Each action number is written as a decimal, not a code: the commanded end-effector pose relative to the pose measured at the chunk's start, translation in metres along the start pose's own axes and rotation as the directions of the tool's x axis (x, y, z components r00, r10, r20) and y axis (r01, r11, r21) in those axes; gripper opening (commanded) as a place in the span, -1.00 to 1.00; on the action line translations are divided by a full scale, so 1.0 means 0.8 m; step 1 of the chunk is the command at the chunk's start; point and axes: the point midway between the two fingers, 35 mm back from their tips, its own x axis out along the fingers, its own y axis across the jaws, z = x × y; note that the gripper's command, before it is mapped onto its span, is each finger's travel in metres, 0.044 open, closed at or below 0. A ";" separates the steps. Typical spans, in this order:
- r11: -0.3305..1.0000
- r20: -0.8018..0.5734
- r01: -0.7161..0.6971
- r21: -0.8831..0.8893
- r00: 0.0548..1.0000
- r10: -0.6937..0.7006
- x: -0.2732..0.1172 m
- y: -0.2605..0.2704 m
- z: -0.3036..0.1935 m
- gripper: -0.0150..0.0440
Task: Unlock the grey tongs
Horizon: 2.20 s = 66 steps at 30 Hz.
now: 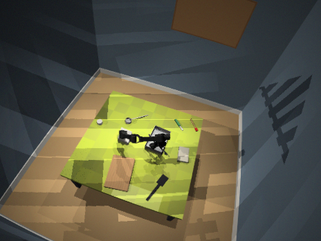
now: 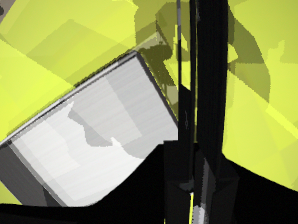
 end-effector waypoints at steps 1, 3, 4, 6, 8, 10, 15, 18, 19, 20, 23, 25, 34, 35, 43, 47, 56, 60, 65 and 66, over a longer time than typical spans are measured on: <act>0.997 0.014 -0.002 0.076 1.000 0.001 -0.005 -0.041 0.017 -1.00; 0.994 0.015 0.000 0.109 1.000 -0.002 -0.005 -0.060 0.023 -1.00; 0.992 0.016 0.001 0.126 1.000 -0.003 -0.005 -0.069 0.026 -1.00; 0.987 0.017 0.004 0.159 1.000 -0.007 -0.005 -0.087 0.031 -1.00; 0.982 0.019 0.007 0.190 1.000 -0.011 -0.004 -0.105 0.035 -1.00; 0.975 0.020 0.010 0.224 1.000 -0.015 -0.004 -0.124 0.039 -1.00; 0.964 0.022 0.015 0.265 1.000 -0.022 -0.003 -0.147 0.042 -1.00; 0.964 0.021 0.015 0.267 1.000 -0.021 -0.003 -0.149 0.043 -1.00; 0.962 0.020 0.014 0.272 1.000 -0.020 -0.003 -0.152 0.043 -1.00; 0.960 0.019 0.012 0.278 1.000 -0.018 -0.003 -0.156 0.044 -1.00; 0.954 0.015 0.007 0.299 1.000 -0.012 -0.002 -0.173 0.047 -1.00; 0.945 0.011 0.003 0.327 1.000 -0.008 -0.001 -0.191 0.050 -1.00; 0.892 0.002 -0.012 0.452 1.000 0.013 0.003 -0.279 0.052 -1.00; 0.884 0.001 -0.013 0.467 1.000 0.013 0.003 -0.289 0.051 -1.00; 0.818 0.005 -0.015 0.576 1.000 0.015 0.002 -0.365 0.037 -1.00; 0.780 0.010 -0.013 0.626 1.000 0.009 0.000 -0.402 0.025 -1.00; 0.686 0.023 -0.004 0.728 1.000 -0.019 -0.009 -0.477 -0.012 -1.00; 0.649 0.028 0.001 0.761 0.999 -0.034 -0.014 -0.501 -0.029 -1.00; 0.647 0.028 0.001 0.762 0.999 -0.035 -0.015 -0.503 -0.030 -1.00; 0.647 0.028 0.001 0.762 0.999 -0.035 -0.015 -0.503 -0.030 -1.00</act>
